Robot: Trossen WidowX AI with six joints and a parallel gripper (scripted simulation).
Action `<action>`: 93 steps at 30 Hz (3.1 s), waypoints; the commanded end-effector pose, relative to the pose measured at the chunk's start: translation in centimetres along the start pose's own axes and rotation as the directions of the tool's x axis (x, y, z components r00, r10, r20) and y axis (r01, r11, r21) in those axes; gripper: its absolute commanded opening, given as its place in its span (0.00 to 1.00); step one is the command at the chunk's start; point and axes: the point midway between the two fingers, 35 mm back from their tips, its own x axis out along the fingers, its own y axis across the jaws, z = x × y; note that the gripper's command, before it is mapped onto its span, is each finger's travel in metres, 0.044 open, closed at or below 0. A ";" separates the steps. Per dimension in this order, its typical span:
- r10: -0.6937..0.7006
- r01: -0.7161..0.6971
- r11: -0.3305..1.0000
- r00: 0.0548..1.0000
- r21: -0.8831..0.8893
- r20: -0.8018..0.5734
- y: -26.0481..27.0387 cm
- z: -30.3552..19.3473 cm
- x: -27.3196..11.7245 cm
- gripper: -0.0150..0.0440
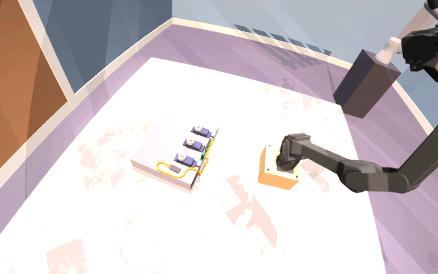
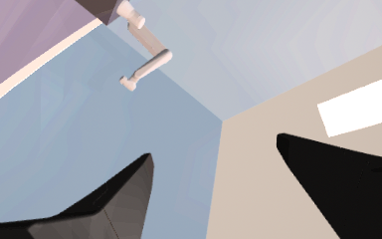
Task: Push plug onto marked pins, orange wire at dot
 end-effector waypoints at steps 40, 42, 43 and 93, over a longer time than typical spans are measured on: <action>-0.300 0.178 0.870 0.931 0.459 0.208 -7.2 6.7 3.5 0.45; -0.317 0.178 0.855 0.923 0.487 0.220 -7.7 7.2 3.6 0.45; -0.326 0.178 0.847 0.918 0.500 0.225 -8.0 7.4 3.6 0.45; -0.701 -0.237 0.402 0.542 0.884 0.464 -19.0 20.8 0.0 0.45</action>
